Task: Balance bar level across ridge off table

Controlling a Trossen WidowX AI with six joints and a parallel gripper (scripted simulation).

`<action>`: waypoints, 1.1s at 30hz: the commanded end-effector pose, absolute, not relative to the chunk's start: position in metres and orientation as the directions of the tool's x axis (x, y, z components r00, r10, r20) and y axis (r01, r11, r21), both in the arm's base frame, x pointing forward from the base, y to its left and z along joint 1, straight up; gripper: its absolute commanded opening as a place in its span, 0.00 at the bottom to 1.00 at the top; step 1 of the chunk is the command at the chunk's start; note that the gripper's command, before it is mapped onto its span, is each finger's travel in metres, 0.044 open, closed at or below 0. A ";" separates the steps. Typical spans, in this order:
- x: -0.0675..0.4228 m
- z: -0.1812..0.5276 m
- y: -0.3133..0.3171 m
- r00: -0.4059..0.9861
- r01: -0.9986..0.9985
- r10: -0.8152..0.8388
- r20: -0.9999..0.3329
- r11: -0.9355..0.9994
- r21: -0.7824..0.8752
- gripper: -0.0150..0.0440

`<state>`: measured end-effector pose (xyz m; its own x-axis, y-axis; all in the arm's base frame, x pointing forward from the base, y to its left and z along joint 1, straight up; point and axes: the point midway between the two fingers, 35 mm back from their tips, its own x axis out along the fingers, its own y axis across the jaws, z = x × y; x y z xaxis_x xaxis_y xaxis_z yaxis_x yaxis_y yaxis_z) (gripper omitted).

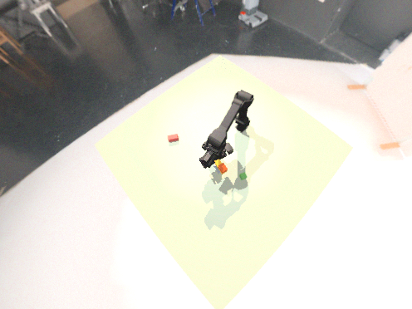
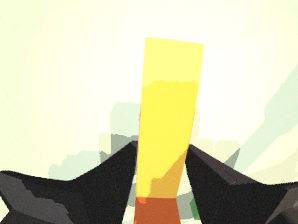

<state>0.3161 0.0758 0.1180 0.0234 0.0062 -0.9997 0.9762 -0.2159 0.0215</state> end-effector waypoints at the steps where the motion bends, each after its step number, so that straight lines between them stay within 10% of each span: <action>1: 0.316 0.118 0.076 0.023 0.976 0.006 -1.000 -0.216 0.021 0.55; 18: 0.316 0.118 0.076 0.023 0.976 0.006 -1.000 -0.216 0.021 0.57; 28: 0.316 0.118 0.076 0.023 0.976 0.006 -1.000 -0.216 0.021 1.00; 33: 0.318 0.137 0.076 0.029 0.976 0.007 -1.000 -0.216 0.026 1.00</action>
